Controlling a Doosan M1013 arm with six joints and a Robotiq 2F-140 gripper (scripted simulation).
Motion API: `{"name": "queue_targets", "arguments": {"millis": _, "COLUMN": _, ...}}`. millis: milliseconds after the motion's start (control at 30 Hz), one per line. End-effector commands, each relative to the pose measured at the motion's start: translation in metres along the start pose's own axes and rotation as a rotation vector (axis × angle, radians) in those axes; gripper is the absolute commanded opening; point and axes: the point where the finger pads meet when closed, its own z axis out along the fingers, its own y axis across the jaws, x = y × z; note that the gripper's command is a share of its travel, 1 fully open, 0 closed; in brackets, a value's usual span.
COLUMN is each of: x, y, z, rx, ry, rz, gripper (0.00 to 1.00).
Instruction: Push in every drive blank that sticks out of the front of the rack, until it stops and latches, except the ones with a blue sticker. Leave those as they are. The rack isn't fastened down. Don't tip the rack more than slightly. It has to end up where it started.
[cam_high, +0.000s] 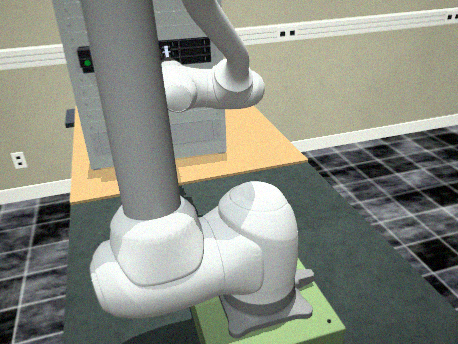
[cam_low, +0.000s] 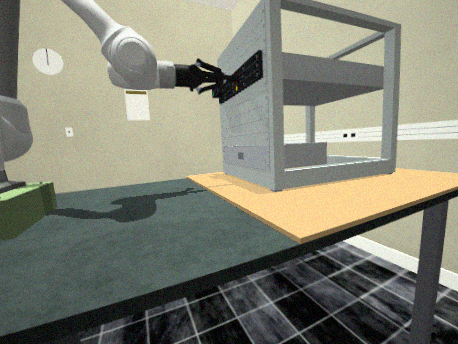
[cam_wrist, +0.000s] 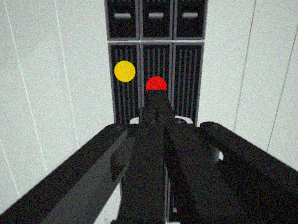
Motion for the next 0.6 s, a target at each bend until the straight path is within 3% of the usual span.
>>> {"name": "queue_targets", "arguments": {"millis": 0, "x": 0.0012, "y": 0.0006, "z": 0.0019, "rx": 0.0, "ry": 0.005, "rz": -0.002, "gripper": 0.1}}
{"name": "queue_targets", "arguments": {"millis": 567, "x": 0.0013, "y": 0.0006, "z": 0.0048, "rx": 0.0, "ry": 0.005, "rz": -0.002, "gripper": 0.1}}
